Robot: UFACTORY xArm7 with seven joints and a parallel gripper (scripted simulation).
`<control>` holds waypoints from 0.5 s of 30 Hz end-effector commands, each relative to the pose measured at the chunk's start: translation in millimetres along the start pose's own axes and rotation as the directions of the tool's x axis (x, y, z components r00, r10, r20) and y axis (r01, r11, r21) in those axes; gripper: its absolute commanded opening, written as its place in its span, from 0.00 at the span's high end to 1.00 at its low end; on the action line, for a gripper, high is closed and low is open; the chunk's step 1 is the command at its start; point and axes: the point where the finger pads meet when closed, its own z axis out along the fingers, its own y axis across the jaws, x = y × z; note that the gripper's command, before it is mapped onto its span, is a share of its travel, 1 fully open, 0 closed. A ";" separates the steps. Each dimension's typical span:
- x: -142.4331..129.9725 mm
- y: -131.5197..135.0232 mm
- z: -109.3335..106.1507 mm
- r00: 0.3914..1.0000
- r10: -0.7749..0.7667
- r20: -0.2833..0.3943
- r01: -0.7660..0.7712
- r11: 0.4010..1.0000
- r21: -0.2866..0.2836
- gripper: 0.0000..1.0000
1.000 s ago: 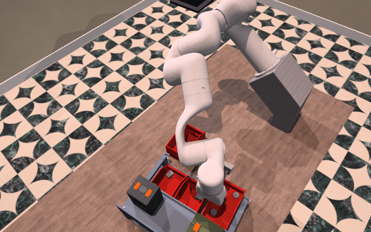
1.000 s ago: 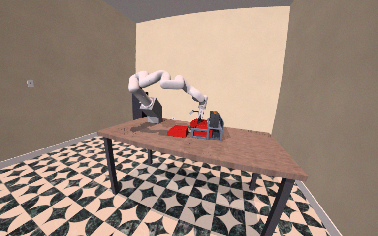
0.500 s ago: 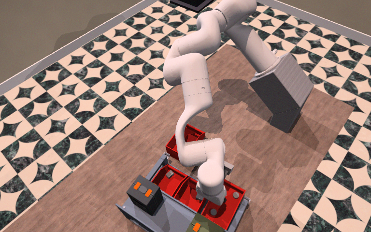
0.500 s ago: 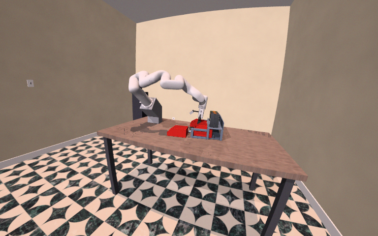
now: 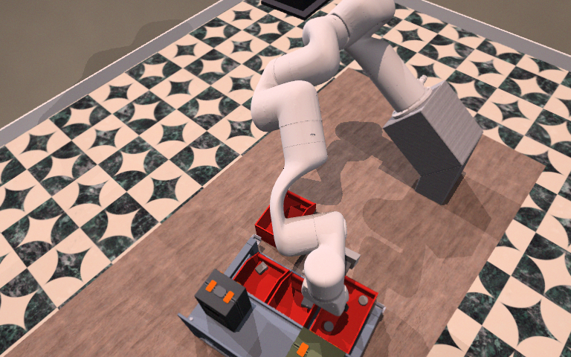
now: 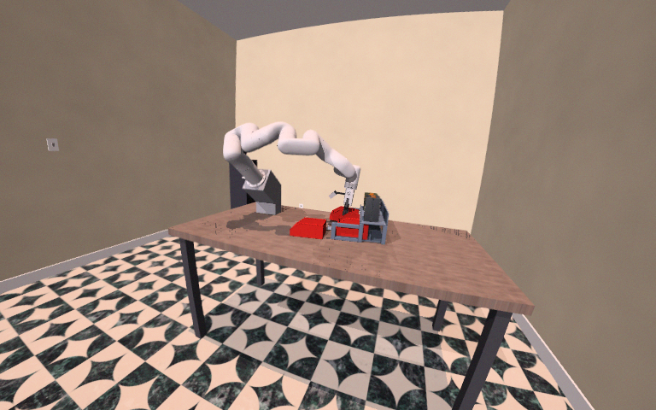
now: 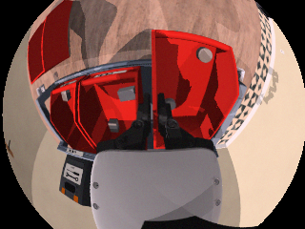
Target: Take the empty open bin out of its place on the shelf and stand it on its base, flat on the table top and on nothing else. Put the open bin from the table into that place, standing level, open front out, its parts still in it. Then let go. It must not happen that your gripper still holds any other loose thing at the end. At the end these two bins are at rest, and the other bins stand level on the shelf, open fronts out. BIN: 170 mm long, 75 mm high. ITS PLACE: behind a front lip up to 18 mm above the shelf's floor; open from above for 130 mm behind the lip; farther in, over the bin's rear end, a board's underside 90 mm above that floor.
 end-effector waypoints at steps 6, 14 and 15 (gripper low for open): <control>-0.9 0.8 -7.5 1.000 0.000 0.005 0.000 1.000 -0.003 0.90; 0.0 0.8 -14.8 1.000 0.000 0.005 0.000 1.000 -0.003 0.90; 0.1 0.8 -16.0 1.000 0.000 0.005 0.000 1.000 -0.003 0.90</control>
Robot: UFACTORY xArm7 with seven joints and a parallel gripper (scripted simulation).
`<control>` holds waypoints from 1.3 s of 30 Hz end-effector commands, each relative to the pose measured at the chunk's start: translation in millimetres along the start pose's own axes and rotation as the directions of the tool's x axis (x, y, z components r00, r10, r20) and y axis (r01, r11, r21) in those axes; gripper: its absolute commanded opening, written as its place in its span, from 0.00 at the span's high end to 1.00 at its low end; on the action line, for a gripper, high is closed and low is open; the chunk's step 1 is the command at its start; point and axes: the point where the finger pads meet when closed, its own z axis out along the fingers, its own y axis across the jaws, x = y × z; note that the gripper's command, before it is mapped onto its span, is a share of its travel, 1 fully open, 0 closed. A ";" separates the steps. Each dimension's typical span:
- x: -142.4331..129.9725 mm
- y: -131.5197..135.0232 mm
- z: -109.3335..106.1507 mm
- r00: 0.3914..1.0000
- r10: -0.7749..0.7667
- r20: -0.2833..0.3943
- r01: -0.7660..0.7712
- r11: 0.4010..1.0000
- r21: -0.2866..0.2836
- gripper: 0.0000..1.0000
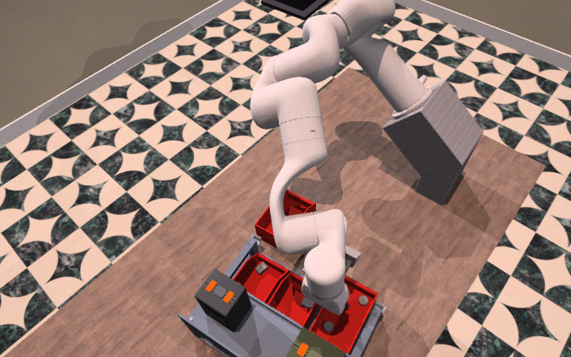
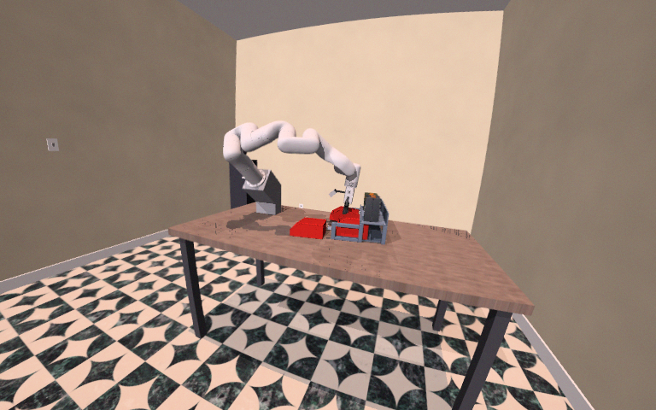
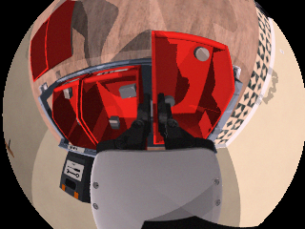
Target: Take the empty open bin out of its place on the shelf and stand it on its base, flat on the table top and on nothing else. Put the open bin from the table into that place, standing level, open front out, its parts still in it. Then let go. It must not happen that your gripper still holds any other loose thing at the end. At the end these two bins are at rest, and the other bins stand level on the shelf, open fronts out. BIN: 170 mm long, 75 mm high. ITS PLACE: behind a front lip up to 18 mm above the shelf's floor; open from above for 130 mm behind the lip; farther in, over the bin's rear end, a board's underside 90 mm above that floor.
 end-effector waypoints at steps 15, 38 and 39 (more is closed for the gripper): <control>1.6 0.8 -28.0 1.000 0.000 0.005 0.000 1.000 -0.003 0.90; 6.3 0.9 -66.0 1.000 0.000 0.005 0.000 1.000 -0.003 0.90; 6.5 0.9 -67.6 1.000 0.000 0.005 0.000 1.000 -0.003 0.90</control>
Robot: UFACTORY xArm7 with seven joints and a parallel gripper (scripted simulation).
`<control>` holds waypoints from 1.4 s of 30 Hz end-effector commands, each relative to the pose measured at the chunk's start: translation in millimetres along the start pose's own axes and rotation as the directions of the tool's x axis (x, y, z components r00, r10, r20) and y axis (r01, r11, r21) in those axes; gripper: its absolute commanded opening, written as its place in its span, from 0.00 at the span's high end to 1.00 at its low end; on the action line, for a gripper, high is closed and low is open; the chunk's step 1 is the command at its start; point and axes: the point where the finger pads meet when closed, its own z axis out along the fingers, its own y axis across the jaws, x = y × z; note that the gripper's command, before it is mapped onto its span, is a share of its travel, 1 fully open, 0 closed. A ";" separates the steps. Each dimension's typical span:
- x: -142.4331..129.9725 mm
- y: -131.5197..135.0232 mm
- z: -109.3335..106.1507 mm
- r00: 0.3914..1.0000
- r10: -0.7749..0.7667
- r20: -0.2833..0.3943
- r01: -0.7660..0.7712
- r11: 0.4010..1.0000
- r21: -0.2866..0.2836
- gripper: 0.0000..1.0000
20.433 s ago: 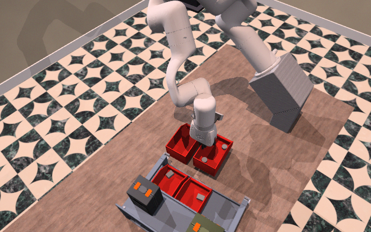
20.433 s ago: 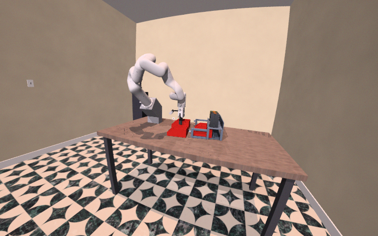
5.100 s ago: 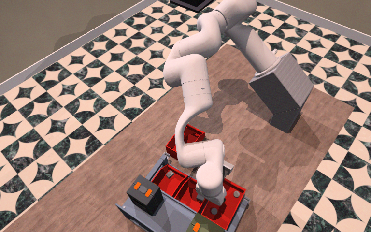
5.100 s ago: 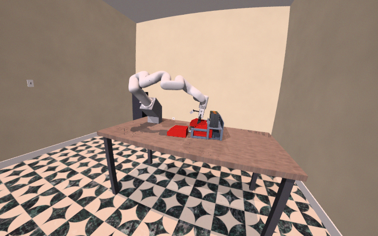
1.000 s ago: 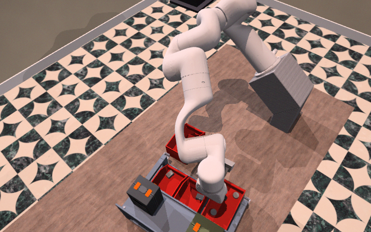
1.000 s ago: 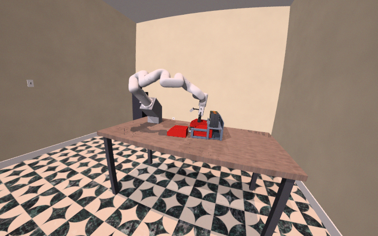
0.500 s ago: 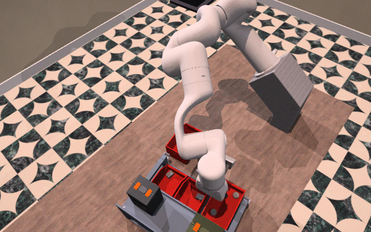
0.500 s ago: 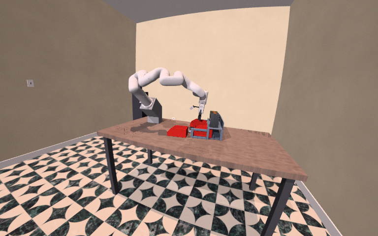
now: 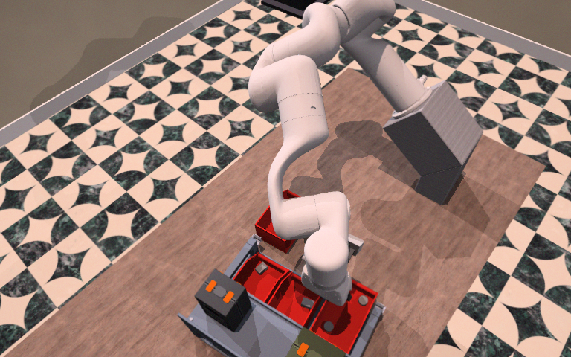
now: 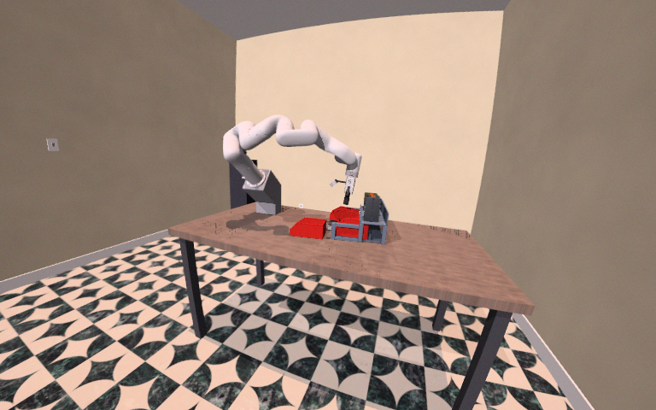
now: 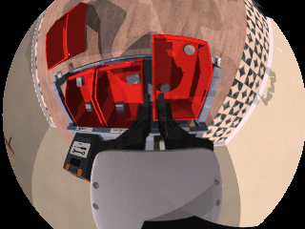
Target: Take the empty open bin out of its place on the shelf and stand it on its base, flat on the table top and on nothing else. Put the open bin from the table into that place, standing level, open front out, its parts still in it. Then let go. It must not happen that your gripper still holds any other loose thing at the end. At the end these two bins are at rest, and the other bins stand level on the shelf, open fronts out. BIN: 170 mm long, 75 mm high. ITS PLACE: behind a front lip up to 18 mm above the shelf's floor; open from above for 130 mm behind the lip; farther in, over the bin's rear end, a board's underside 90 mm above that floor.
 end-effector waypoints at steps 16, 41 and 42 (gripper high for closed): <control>1.5 0.8 -24.2 1.000 0.000 0.005 0.000 1.000 -0.003 0.90; 2.4 0.8 -31.0 1.000 0.000 0.005 0.000 1.000 -0.003 0.90; 2.4 0.8 -31.0 1.000 0.000 0.005 0.000 1.000 -0.003 0.90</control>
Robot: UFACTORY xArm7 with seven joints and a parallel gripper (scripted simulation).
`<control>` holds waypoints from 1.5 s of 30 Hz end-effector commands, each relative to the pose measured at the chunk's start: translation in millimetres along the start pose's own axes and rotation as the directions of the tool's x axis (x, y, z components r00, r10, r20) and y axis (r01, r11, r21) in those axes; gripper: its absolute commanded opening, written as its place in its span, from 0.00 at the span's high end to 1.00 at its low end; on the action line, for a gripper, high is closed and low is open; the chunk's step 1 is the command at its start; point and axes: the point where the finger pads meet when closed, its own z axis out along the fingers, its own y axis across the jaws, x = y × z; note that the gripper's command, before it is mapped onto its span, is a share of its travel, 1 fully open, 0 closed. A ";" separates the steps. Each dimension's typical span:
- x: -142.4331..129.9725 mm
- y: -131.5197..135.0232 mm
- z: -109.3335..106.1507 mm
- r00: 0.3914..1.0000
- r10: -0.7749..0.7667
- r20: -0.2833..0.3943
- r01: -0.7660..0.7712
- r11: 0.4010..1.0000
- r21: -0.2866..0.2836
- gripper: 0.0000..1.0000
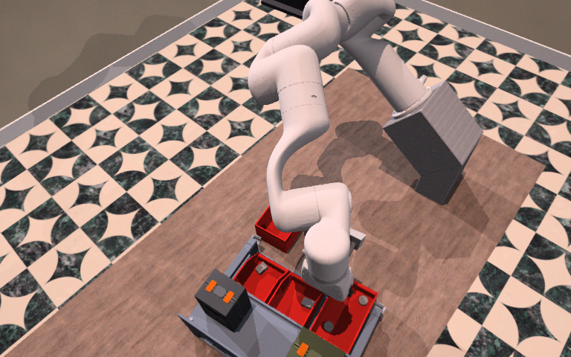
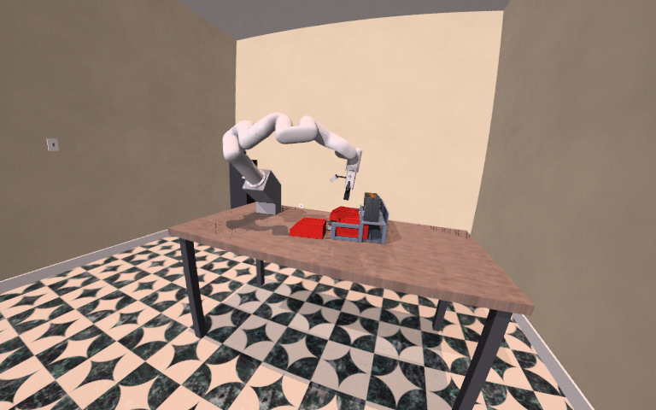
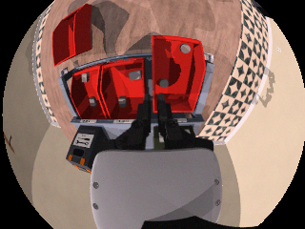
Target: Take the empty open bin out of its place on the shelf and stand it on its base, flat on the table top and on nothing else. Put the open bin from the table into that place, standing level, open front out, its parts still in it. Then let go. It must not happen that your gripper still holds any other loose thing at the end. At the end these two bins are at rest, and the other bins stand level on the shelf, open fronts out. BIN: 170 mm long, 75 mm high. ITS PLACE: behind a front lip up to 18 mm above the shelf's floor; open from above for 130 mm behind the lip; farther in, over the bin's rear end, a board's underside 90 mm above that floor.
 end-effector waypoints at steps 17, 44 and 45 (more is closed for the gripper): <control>-1.1 0.8 -3.0 1.000 0.000 0.005 0.000 1.000 -0.003 1.00; 119.2 48.3 38.1 0.445 -0.895 -0.013 0.893 0.443 0.082 1.00; 120.6 48.8 38.3 0.394 -0.919 -0.014 0.916 0.392 0.086 1.00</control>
